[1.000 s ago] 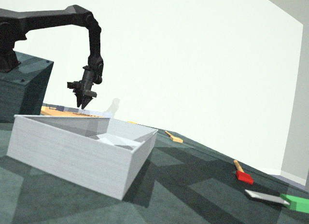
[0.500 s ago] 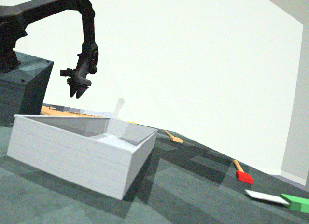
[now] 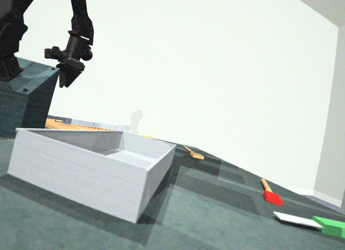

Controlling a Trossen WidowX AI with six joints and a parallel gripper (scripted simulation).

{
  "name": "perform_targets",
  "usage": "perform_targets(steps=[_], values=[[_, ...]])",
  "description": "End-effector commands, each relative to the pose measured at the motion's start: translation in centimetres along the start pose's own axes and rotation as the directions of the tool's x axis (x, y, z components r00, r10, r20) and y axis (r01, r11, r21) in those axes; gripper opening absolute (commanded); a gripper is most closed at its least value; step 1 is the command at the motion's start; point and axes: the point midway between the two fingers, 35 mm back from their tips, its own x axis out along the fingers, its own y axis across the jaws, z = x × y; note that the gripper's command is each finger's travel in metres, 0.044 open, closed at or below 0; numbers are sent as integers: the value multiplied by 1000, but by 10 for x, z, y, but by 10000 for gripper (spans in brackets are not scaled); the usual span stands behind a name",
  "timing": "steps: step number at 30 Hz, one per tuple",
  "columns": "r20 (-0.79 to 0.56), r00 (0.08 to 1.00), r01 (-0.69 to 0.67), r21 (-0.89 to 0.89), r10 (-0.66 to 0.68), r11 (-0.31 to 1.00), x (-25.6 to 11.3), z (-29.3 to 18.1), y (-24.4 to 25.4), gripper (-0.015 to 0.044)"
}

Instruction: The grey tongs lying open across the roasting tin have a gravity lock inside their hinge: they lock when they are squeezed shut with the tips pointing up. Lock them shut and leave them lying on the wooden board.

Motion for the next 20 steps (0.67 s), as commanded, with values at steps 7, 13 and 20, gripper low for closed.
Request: perform_targets(steps=[7,13,20], values=[[-12,1000,10,-3,-10,1000,-51,1,0,440],[-12,1000,10,-3,-10,1000,-51,1,0,440],[-12,1000,10,-3,-10,1000,-51,1,0,440]])
